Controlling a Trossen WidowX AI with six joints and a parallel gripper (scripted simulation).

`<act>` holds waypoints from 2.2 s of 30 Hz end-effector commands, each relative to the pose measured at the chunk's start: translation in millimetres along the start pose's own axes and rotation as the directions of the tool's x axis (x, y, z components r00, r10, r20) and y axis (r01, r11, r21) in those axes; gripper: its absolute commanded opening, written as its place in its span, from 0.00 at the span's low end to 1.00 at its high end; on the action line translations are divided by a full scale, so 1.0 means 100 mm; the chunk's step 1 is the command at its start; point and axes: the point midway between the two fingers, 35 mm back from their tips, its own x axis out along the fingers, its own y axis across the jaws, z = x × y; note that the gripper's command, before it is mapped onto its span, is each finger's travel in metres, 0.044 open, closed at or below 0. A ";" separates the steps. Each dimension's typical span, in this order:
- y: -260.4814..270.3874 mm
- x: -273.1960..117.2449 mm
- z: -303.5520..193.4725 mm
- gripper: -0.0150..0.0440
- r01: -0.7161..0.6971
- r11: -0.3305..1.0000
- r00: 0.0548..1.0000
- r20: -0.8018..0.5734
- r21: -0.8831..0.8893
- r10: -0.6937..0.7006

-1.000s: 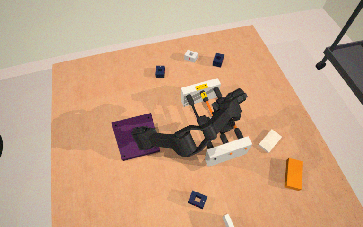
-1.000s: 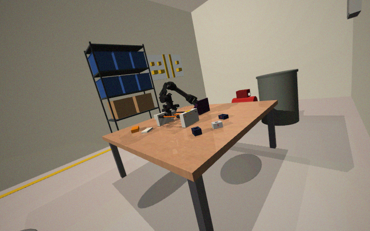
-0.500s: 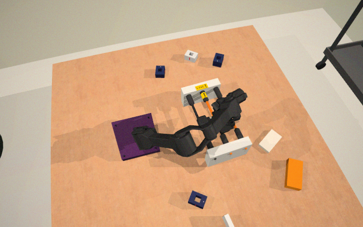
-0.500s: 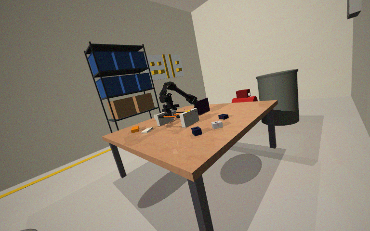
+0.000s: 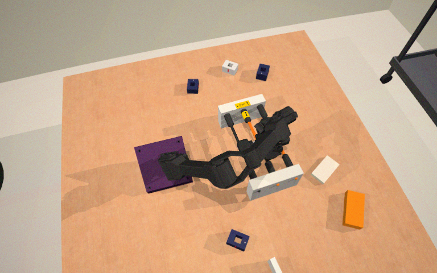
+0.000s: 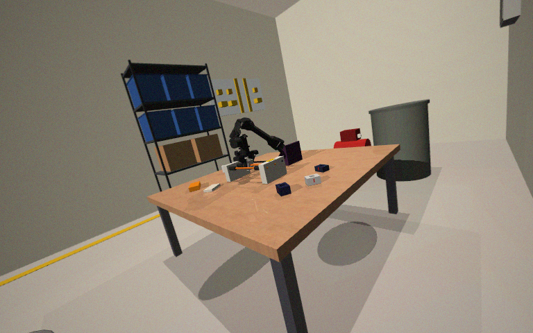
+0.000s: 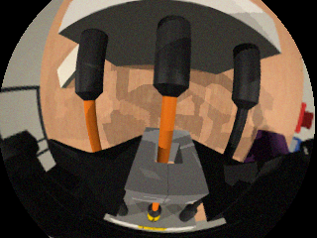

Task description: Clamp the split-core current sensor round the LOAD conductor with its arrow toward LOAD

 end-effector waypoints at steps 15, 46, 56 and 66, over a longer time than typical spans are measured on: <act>0.03 -0.04 -0.01 0.25 -0.012 1.000 1.000 -0.003 0.004 0.012; 0.03 -0.04 -0.01 0.25 -0.012 1.000 1.000 -0.003 0.004 0.012; 0.03 -0.04 -0.01 0.25 -0.012 1.000 1.000 -0.003 0.004 0.012; 0.03 -0.04 -0.01 0.25 -0.012 1.000 1.000 -0.003 0.004 0.012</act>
